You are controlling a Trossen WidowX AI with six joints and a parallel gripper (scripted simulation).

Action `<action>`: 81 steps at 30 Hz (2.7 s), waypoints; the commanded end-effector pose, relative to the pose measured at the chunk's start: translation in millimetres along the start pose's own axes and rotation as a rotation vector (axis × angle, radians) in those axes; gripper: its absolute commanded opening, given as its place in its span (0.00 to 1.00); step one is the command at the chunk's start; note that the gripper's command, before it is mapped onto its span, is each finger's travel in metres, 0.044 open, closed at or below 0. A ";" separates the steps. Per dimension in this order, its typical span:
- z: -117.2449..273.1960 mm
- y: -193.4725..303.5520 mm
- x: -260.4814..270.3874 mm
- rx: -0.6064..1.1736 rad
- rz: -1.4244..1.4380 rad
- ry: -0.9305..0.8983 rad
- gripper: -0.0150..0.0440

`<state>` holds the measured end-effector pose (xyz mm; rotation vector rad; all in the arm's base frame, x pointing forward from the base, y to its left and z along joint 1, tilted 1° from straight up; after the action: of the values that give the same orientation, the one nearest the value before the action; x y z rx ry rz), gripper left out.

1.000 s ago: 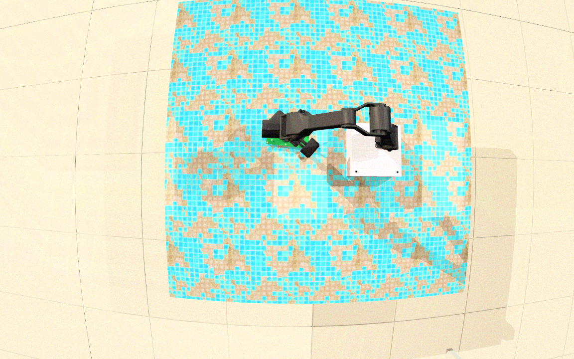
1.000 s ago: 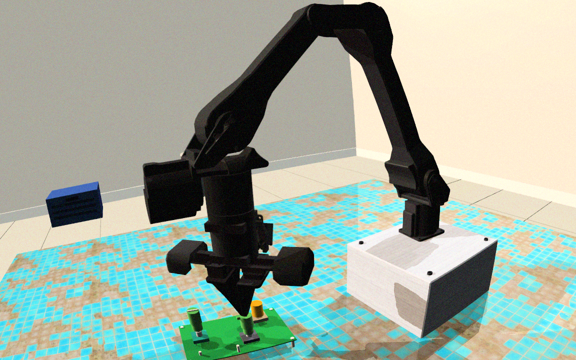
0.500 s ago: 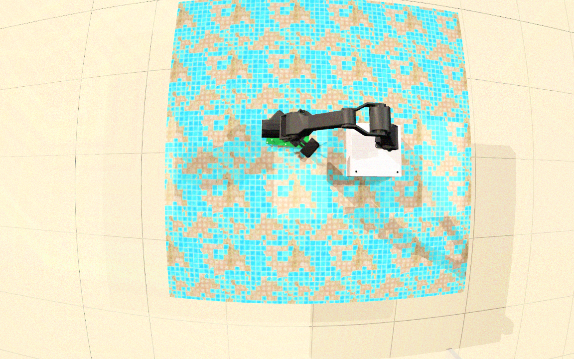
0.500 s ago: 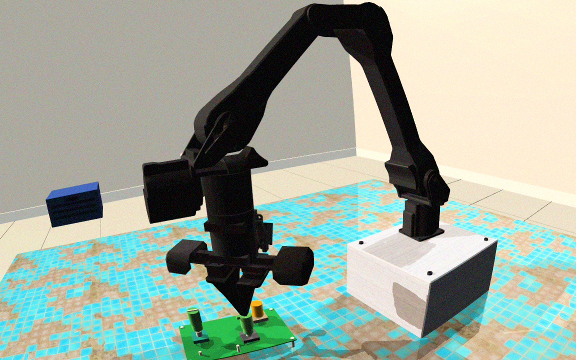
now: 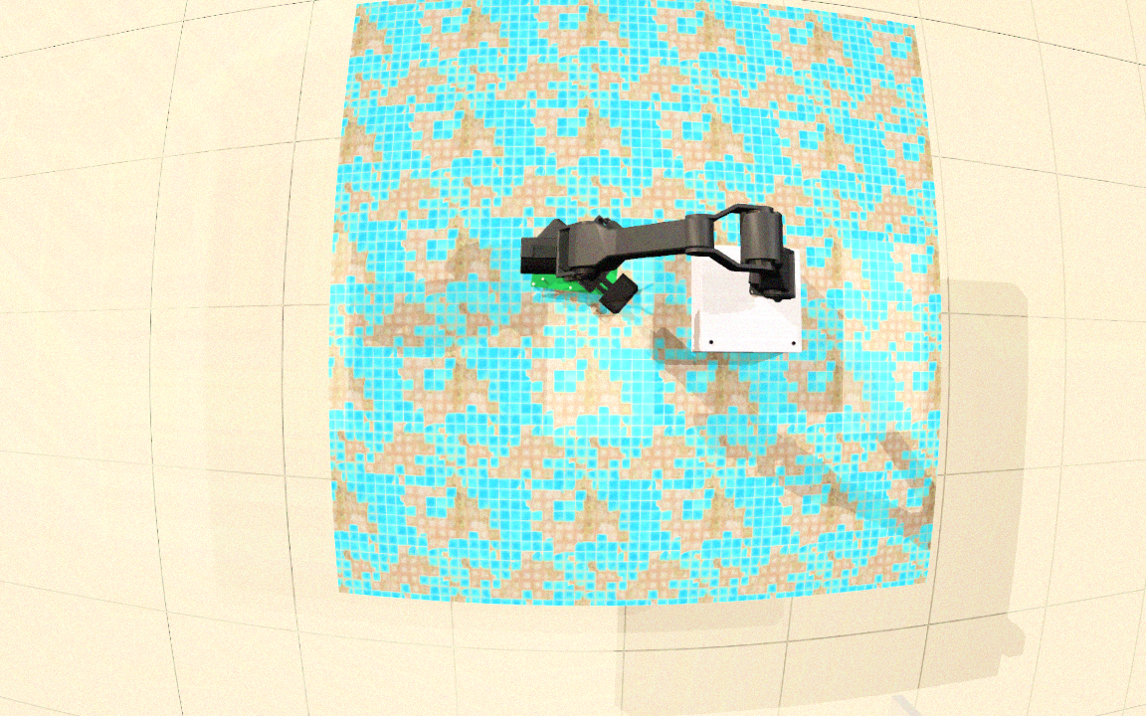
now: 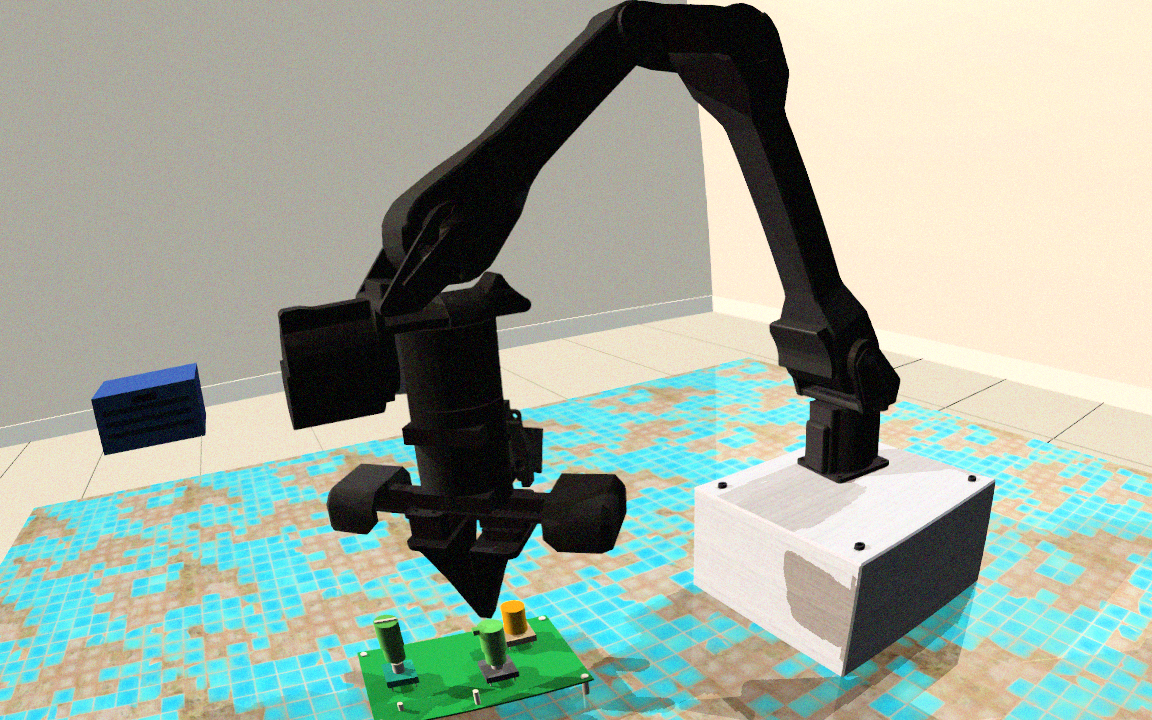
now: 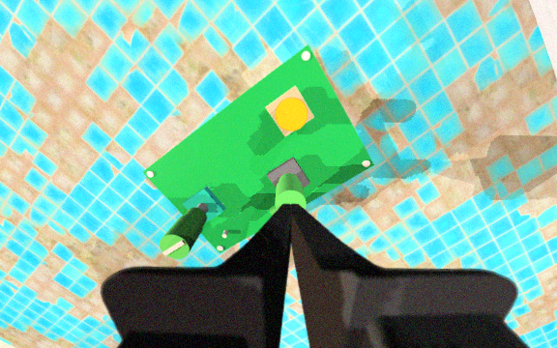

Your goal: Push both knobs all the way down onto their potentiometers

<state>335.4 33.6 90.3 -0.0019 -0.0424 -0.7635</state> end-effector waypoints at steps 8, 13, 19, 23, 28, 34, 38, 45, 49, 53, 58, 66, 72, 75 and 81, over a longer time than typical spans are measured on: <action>0.0 0.0 0.0 0.000 0.000 0.000 0.61; 9.9 9.7 -2.6 0.029 0.082 -0.044 0.39; 14.1 13.6 -1.7 0.034 0.242 -0.059 0.25; 15.2 14.6 0.2 0.029 0.381 -0.060 0.25; 16.5 15.8 2.7 0.023 0.554 -0.060 0.25; 18.0 17.2 5.6 0.016 0.763 -0.061 0.25; 19.0 18.1 7.5 0.012 0.902 -0.060 0.25; 20.8 19.6 10.9 0.004 1.145 -0.059 0.25; 21.8 20.5 12.8 0.000 1.284 -0.059 0.25; 22.8 21.3 14.7 -0.004 1.423 -0.058 0.25; 24.1 22.3 17.1 -0.009 1.597 -0.056 0.25; 26.1 23.9 21.0 -0.016 1.874 -0.053 0.25; 27.5 25.0 23.8 -0.021 2.083 -0.050 0.25; 28.3 25.5 25.2 -0.023 2.187 -0.048 0.25; 29.8 26.6 28.1 -0.027 2.396 -0.045 0.25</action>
<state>371.2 34.5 120.8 -0.0820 -0.0472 1.5090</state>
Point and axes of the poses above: the point midway between the two fingers, 35 mm back from their tips, its own z axis back along the fingers, its own x axis across the jaws, y = z × x, the point moved 7 cm from there along z, back along the fingers, and after that the axes turned 10 degrees about -z, right-handed, at the moved point
